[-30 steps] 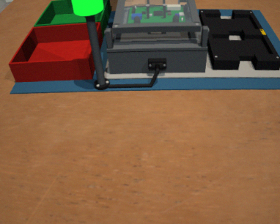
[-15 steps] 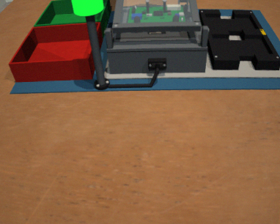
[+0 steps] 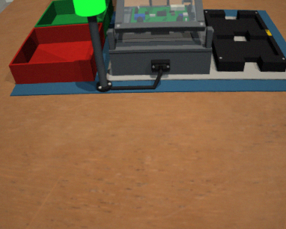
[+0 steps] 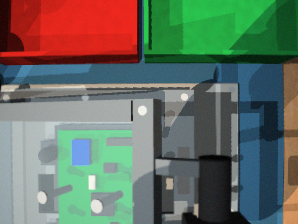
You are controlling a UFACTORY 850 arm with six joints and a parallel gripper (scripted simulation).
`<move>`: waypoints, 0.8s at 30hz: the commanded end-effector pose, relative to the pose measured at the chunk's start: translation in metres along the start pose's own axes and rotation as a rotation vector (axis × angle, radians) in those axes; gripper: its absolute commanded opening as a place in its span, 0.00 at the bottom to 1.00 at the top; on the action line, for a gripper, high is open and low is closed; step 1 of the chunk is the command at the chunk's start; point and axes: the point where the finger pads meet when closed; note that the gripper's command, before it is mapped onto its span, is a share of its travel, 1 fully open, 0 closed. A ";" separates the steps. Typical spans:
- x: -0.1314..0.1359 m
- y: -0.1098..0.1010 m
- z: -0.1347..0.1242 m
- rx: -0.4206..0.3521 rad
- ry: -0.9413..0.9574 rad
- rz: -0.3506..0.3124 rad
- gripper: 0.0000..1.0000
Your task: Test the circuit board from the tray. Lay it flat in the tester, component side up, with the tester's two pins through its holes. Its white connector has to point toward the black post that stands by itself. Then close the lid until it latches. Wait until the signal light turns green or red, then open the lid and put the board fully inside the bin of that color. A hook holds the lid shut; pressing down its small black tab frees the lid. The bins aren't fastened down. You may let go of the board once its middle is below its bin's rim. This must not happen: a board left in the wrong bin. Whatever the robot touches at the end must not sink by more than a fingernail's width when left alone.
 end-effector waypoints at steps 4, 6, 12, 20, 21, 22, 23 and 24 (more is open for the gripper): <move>-0.002 -0.004 0.000 -0.007 -0.002 -0.012 0.00; -0.002 -0.004 0.000 -0.007 -0.002 -0.012 0.00; -0.002 -0.004 0.000 -0.007 -0.002 -0.012 0.28; -0.002 -0.004 0.000 -0.007 -0.002 -0.012 0.28; -0.002 -0.004 0.000 -0.007 -0.002 -0.012 0.28; -0.002 -0.004 0.000 -0.007 -0.002 -0.012 0.28; -0.002 -0.004 0.000 -0.007 -0.002 -0.012 0.28; -0.002 -0.004 0.000 -0.007 -0.002 -0.012 0.28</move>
Point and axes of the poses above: the point where the finger pads meet when closed, its own y axis out along the fingers, its own x axis across the jaws, z = x × y, and after that the axes turned 13 degrees about y, right-handed
